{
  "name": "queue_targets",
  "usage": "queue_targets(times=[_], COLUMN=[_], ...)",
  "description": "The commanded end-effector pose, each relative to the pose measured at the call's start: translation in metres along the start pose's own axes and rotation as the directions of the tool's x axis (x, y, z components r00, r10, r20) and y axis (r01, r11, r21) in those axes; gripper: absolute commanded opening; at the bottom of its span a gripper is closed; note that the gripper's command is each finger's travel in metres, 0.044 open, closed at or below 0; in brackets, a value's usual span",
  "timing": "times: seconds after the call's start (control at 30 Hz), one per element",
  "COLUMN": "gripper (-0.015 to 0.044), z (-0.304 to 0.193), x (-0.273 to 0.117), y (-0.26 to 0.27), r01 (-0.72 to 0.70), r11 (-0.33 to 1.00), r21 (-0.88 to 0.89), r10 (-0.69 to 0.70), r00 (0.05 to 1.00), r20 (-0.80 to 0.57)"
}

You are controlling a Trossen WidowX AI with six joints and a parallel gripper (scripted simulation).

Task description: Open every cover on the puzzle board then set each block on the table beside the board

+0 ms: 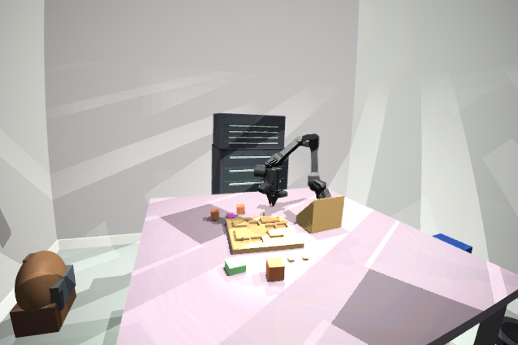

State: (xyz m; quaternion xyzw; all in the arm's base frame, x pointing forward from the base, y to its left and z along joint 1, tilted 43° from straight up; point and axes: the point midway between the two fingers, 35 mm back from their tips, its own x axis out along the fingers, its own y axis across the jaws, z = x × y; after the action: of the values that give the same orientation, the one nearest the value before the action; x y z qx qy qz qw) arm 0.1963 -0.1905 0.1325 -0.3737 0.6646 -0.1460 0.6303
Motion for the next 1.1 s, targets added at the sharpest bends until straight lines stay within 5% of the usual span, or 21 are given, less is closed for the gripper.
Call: queue_targets(times=[0.0,0.97,1.07], gripper=[0.008,0.008,0.0159], z=[0.0,-0.008,-0.008], x=[0.007,0.05,0.047], y=[0.003,0.004,0.001], r01=[-0.009,0.004,0.01], r11=[1.0,1.0,1.0], r21=[-0.01,-0.014,-0.005], r10=[0.009,-0.004,-0.01], r00=[1.0,1.0,1.0], r20=[0.0,-0.003,-0.006])
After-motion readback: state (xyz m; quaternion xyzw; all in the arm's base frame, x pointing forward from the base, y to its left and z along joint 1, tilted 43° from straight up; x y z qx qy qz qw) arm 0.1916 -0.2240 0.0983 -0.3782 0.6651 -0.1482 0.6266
